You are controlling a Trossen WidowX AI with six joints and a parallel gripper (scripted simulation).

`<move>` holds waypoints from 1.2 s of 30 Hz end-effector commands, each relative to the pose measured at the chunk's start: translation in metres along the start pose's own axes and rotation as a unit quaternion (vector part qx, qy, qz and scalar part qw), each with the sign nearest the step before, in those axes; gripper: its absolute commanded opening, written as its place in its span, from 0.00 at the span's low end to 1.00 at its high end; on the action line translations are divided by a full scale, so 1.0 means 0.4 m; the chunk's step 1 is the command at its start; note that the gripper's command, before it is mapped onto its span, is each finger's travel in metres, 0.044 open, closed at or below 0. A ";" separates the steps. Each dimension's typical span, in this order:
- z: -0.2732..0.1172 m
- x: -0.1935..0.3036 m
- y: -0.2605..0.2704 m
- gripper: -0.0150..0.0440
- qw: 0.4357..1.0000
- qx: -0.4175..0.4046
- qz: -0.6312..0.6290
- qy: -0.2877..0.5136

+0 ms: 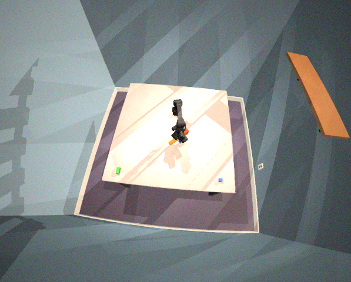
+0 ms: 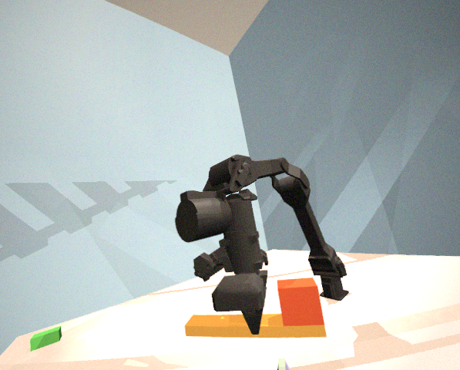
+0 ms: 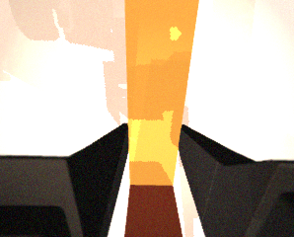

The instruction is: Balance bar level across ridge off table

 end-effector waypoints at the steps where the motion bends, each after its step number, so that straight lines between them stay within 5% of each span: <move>1: 0.006 0.005 0.007 0.25 1.000 -0.004 0.001 0.002; 36: 0.099 0.005 0.007 0.25 1.000 -0.004 0.001 0.002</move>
Point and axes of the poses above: the point midway between the two fingers, 35 mm back from their tips, its own z axis out along the fingers, its own y axis across the jaws, x = y × z, the point moved 10 cm from there along -z, back along the fingers, and after that the axes turned 14 degrees about z, right-handed, at the moved point
